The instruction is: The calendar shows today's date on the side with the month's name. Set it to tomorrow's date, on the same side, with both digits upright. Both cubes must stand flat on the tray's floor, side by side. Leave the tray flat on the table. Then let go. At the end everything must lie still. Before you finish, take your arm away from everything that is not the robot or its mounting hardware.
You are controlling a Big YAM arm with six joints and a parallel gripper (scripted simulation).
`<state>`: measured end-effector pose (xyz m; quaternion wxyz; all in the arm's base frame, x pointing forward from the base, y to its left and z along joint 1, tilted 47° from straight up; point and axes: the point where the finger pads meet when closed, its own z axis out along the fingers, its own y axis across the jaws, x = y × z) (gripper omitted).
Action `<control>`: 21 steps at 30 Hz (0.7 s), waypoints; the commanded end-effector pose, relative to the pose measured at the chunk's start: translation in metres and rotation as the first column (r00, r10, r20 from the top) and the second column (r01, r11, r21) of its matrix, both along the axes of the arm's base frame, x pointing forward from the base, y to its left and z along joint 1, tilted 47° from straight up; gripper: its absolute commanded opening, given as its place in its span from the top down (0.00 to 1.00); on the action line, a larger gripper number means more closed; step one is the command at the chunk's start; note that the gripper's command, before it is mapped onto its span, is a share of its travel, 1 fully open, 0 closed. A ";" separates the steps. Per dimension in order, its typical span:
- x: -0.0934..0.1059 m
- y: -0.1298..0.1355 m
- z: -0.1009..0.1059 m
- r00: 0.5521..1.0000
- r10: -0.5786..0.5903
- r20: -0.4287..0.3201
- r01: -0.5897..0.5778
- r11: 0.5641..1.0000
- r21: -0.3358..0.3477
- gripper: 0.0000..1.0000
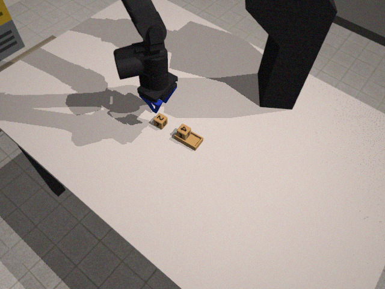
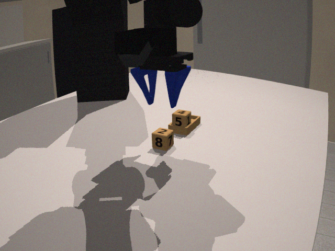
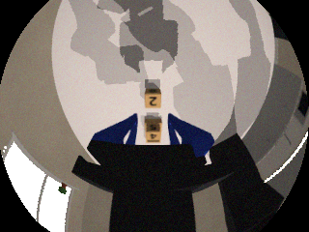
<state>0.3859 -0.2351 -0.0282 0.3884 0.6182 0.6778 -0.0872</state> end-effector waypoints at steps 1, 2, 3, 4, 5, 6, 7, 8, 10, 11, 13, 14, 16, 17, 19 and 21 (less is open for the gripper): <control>0.001 -0.008 -0.004 1.000 -0.003 -0.004 0.003 1.000 -0.008 0.53; 0.002 -0.009 -0.005 1.000 -0.003 -0.004 0.003 1.000 -0.008 0.53; 0.002 -0.010 -0.006 1.000 -0.003 -0.004 0.003 1.000 -0.008 0.53; 0.002 -0.010 -0.006 1.000 -0.003 -0.004 0.003 1.000 -0.008 0.53; 0.002 -0.010 -0.006 1.000 -0.003 -0.004 0.003 1.000 -0.008 0.53; 0.003 -0.011 -0.007 1.000 -0.003 -0.005 0.003 1.000 -0.008 0.53; 0.004 -0.012 -0.009 1.000 -0.003 -0.004 0.003 1.000 -0.008 0.53; 0.004 -0.012 -0.010 1.000 -0.003 -0.004 0.003 1.000 -0.008 0.53; 0.005 -0.014 -0.012 1.000 -0.003 -0.004 0.003 1.000 -0.008 0.53; 0.006 -0.015 -0.013 1.000 -0.003 -0.004 0.003 1.000 -0.008 0.53; 0.007 -0.017 -0.015 1.000 -0.003 -0.005 0.003 1.000 -0.008 0.53; 0.008 -0.018 -0.016 1.000 -0.003 -0.005 0.003 1.000 -0.008 0.53; 0.009 -0.020 -0.019 1.000 -0.003 -0.005 0.003 1.000 -0.008 0.53; 0.010 -0.021 -0.020 1.000 -0.003 -0.005 0.003 1.000 -0.008 0.53; 0.011 -0.023 -0.022 1.000 -0.003 -0.005 0.003 1.000 -0.008 0.53; 0.012 -0.024 -0.023 1.000 -0.003 -0.005 0.003 1.000 -0.008 0.53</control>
